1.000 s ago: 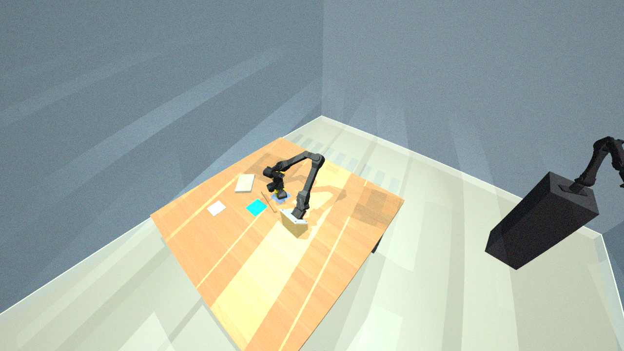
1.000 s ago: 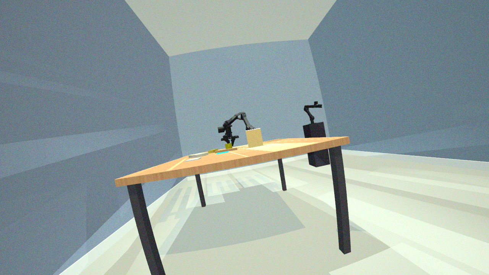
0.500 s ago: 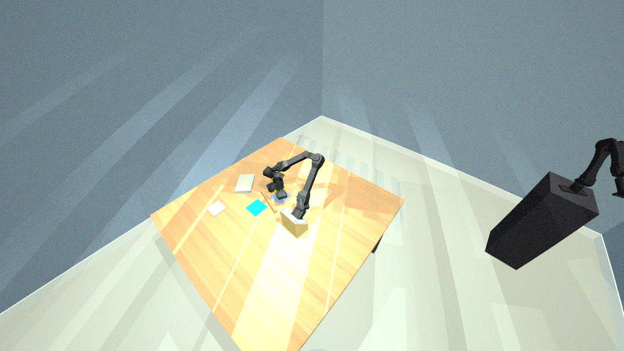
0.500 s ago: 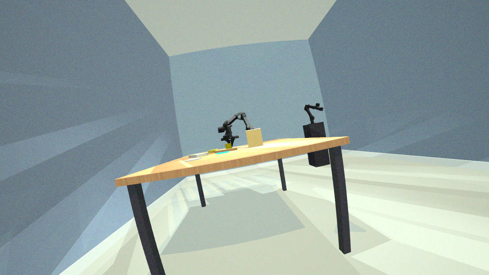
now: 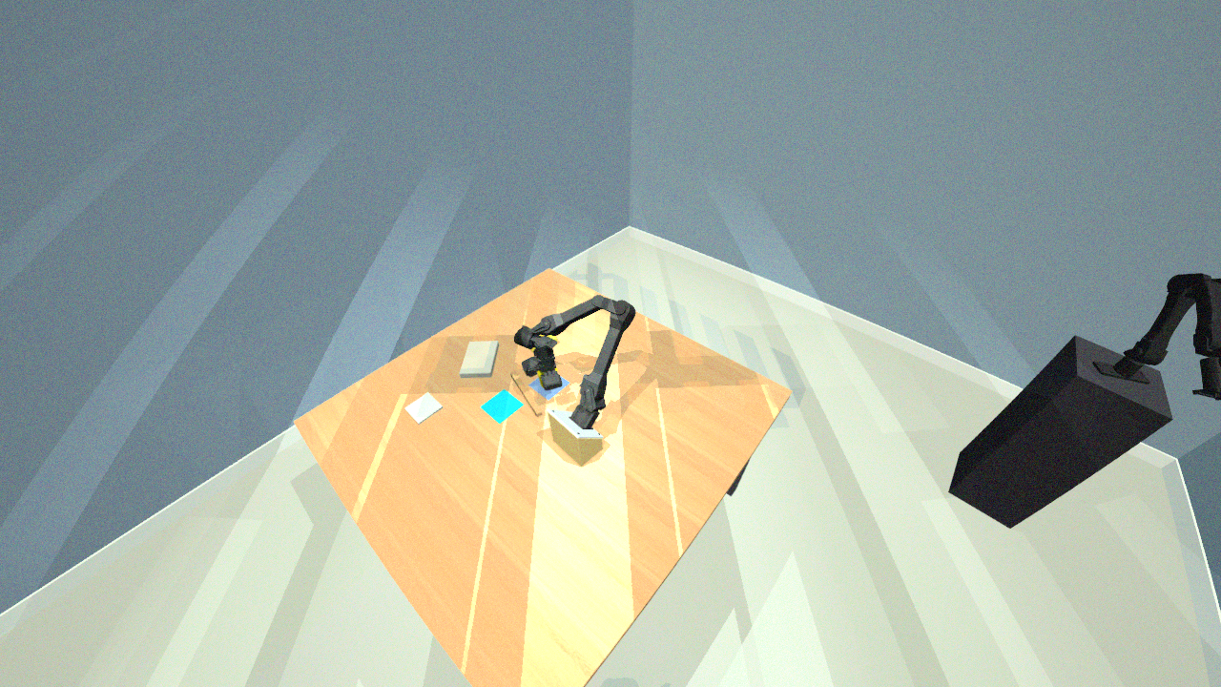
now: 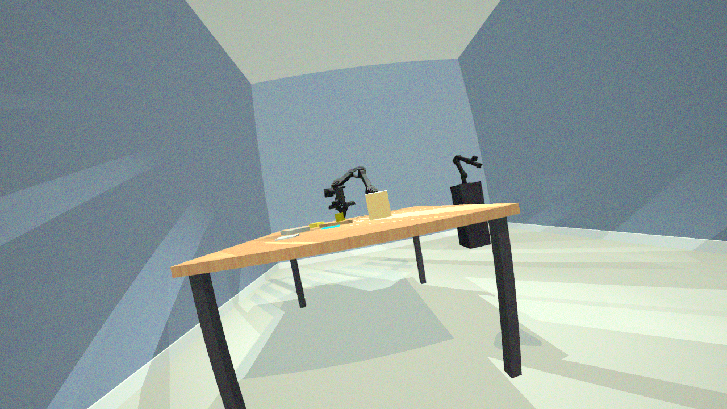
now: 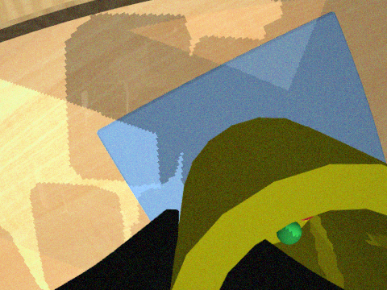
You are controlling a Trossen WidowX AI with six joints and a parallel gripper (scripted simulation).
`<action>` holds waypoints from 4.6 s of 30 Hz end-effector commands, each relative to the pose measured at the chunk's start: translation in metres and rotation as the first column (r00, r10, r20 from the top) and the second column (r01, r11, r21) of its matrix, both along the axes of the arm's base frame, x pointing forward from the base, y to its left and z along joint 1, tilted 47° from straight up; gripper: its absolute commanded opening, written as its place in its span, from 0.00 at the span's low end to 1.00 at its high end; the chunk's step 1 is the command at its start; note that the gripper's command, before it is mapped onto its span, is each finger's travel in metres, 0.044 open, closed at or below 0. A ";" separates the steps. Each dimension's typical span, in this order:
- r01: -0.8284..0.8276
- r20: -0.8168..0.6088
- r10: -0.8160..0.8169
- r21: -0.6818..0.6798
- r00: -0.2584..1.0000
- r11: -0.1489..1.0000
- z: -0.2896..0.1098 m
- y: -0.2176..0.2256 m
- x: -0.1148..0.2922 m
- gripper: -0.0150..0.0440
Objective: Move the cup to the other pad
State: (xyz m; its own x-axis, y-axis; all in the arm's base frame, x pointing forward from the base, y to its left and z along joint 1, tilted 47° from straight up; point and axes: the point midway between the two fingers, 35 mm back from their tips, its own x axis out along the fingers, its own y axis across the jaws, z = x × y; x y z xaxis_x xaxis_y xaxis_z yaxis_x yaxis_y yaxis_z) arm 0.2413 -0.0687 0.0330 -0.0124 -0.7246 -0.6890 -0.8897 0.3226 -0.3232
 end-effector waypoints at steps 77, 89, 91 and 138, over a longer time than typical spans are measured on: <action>-0.001 0.001 0.001 0.004 1.000 1.000 -0.028 0.088 0.020 0.25; 0.000 0.002 0.000 0.005 1.000 1.000 -0.043 0.104 0.026 0.25; 0.000 0.002 0.000 0.005 1.000 1.000 -0.045 0.106 0.027 0.25; 0.000 0.004 0.000 0.008 1.000 1.000 -0.102 0.155 0.047 0.25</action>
State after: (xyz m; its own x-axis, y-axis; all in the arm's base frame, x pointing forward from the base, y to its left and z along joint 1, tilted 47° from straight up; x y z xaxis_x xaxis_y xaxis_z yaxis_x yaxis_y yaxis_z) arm 0.2876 0.0885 -0.0645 -0.0066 -0.7197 -0.6942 -0.8899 0.3209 -0.3242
